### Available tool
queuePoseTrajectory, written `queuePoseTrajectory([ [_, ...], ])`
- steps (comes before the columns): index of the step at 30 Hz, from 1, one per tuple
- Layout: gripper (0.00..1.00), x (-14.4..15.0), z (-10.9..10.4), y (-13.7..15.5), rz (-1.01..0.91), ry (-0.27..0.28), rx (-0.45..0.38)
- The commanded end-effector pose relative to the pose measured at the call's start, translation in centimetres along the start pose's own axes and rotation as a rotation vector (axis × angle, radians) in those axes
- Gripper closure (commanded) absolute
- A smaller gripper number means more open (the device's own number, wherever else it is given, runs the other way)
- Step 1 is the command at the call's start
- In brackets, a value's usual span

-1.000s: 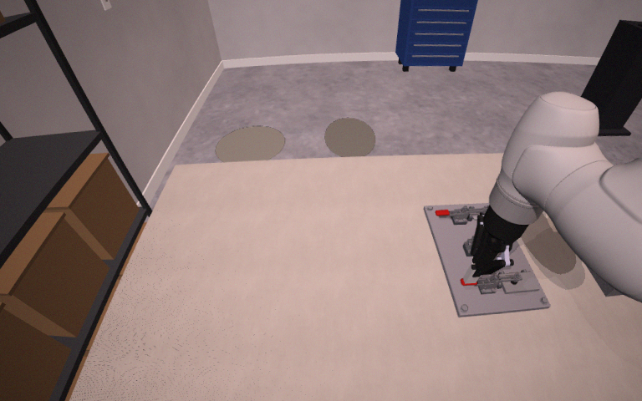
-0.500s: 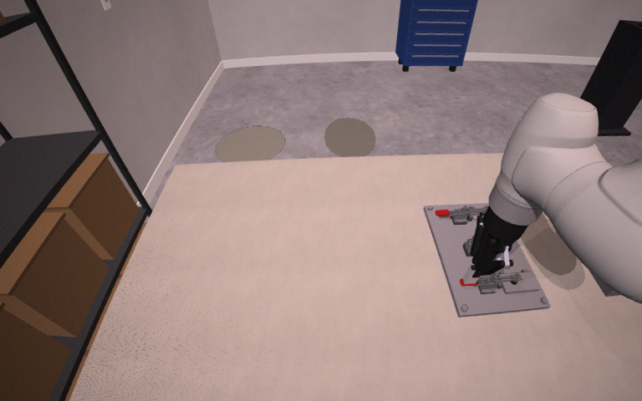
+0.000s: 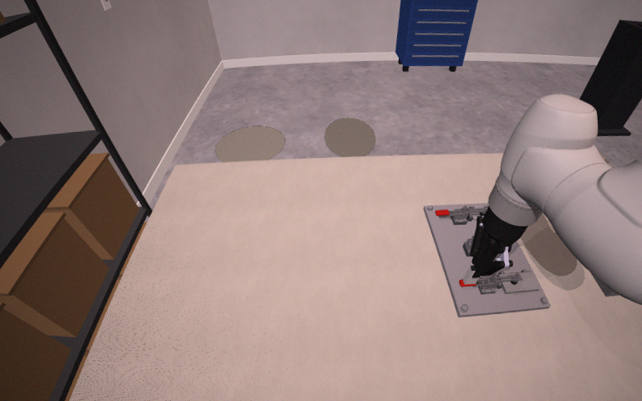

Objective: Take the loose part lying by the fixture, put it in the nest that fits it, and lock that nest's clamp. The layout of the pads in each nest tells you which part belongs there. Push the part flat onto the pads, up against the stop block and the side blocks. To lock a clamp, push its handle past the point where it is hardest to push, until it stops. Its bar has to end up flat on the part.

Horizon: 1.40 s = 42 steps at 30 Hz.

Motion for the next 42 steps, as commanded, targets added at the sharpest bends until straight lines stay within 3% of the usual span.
queuePoseTrajectory([
  [1,0.90,0.0,0.0,0.0,0.000,0.000,0.000],
  [22,0.90,0.0,-0.4,0.0,0.000,0.000,0.000],
  [42,0.90,0.0,-5.4,0.0,0.000,0.000,0.000],
])
Point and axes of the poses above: the point where the finger pads meet when closed, its own z axis out along the fingers, its own x axis across the jaws, y = z × x, the point moved 9 cm from there along -z, back along the fingers, and after that the axes turned 10 degrees about z, right-handed, at the moved point
